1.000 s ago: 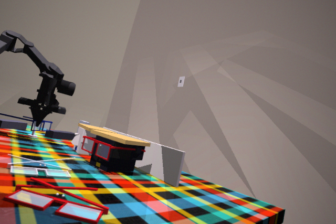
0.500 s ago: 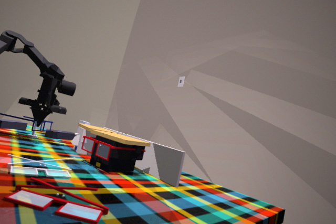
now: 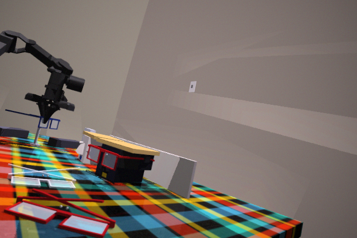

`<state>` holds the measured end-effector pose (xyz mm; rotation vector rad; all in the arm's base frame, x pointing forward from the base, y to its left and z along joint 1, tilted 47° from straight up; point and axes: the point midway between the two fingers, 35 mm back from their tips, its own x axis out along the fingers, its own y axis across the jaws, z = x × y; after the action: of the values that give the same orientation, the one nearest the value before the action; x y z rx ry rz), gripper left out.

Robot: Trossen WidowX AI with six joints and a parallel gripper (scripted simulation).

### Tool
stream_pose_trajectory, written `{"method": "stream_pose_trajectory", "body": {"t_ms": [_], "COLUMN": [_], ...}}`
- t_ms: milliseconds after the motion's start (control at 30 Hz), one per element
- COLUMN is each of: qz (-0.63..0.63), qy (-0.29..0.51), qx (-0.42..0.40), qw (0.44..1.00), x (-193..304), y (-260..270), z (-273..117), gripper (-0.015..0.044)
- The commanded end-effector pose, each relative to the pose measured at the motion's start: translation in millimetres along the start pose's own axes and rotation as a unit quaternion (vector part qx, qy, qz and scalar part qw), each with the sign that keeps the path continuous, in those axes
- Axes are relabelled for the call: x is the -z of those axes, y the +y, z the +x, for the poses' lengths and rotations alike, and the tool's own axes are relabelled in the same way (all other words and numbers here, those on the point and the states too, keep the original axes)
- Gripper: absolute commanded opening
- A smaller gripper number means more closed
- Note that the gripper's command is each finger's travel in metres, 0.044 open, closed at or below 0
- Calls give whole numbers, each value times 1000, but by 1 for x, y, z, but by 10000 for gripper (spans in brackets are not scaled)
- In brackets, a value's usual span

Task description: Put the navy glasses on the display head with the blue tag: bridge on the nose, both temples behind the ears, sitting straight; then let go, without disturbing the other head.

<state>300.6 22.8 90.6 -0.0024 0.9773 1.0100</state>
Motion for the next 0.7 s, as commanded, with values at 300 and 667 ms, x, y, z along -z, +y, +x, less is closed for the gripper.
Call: {"method": "stream_pose_trajectory", "body": {"t_ms": [300,667], "qz": [47,171], "qy": [21,58], "qx": [13,54], "qw": [999,982], "x": [-4,-10], "y": [12,38], "z": [-15,-13], "gripper": [0,0]}}
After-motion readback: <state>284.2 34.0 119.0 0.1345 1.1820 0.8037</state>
